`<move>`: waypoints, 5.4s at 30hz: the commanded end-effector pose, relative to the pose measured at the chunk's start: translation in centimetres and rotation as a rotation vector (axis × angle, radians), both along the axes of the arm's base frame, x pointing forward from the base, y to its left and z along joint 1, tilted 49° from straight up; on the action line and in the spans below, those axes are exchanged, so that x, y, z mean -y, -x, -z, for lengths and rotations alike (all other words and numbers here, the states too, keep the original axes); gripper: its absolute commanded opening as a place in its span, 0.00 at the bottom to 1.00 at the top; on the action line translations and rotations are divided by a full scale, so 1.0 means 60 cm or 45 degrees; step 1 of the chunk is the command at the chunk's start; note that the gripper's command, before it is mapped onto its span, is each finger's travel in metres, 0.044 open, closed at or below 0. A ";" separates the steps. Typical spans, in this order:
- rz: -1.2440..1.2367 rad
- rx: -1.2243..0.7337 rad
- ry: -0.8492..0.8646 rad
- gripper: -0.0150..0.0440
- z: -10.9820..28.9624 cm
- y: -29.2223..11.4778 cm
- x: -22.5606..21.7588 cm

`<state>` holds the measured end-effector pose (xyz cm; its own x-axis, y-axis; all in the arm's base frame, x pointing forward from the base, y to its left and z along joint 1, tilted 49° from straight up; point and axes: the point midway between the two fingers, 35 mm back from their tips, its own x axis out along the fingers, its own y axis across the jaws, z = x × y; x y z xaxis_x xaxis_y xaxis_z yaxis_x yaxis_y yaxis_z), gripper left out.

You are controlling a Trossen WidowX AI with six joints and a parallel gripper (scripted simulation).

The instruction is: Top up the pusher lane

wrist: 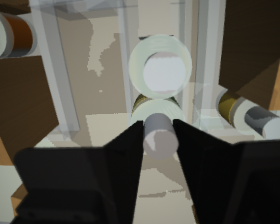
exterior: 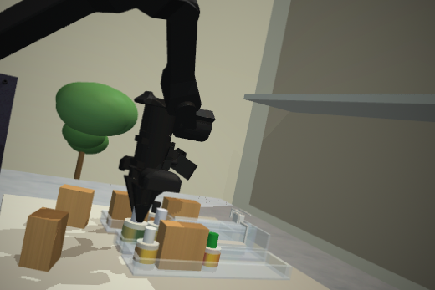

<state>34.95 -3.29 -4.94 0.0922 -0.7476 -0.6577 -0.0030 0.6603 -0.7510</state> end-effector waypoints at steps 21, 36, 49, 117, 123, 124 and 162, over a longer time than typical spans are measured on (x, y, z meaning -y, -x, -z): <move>0.003 0.000 0.001 0.25 0.000 0.002 0.000; 0.003 0.000 0.001 0.25 0.000 0.002 0.000; 0.003 0.000 0.001 0.25 0.000 -0.002 0.000; 0.003 0.000 0.001 0.58 0.000 0.001 0.000; 0.003 0.000 0.000 0.58 -0.008 0.001 -0.010; 0.003 0.000 0.000 0.58 -0.012 0.002 -0.015; 0.003 -0.005 -0.002 0.58 -0.038 0.127 -0.048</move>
<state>26.67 -1.63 -3.68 0.0739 -0.7544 -0.6522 -0.0211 0.6527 -0.7573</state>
